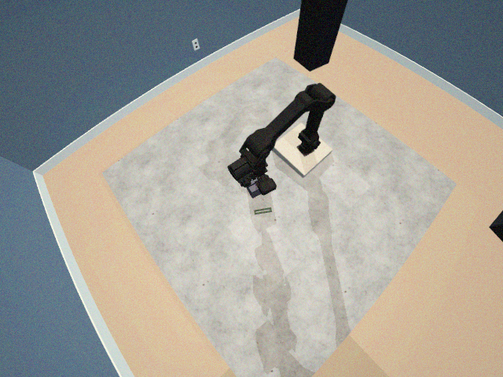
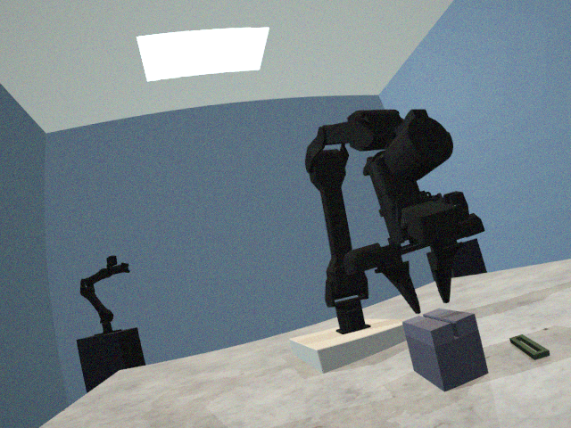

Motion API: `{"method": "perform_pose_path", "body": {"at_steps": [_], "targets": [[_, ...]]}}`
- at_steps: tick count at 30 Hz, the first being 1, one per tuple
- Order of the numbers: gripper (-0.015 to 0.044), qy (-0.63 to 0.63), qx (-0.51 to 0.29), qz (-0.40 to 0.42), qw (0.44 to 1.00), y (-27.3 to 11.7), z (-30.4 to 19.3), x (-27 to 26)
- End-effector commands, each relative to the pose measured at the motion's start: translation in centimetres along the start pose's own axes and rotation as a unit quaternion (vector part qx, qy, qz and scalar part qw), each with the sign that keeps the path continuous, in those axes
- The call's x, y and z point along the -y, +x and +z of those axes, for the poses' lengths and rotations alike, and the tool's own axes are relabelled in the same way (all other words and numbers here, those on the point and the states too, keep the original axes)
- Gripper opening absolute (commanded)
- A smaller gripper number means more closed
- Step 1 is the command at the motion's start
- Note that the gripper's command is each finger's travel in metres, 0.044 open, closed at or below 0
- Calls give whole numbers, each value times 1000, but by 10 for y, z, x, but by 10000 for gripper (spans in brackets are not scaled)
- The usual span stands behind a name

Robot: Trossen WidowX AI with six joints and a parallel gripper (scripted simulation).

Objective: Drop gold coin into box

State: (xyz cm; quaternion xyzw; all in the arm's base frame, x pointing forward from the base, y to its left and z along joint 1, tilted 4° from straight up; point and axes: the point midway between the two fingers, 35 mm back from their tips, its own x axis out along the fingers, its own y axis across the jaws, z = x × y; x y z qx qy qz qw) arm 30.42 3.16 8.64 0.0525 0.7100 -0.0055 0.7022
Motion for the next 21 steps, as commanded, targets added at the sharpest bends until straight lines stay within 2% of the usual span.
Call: {"method": "perform_pose_path", "body": {"at_steps": [1, 6, 8, 11, 21], "targets": [[266, 0, 2, 0, 1000, -11, 1, 0], [397, 0, 1, 0, 1000, -20, 1, 0], [440, 1, -1, 0, 1000, -39, -1, 0], [440, 1, -4, 0, 1000, -60, -5, 1], [440, 1, -4, 0, 1000, -60, -5, 1]]}}
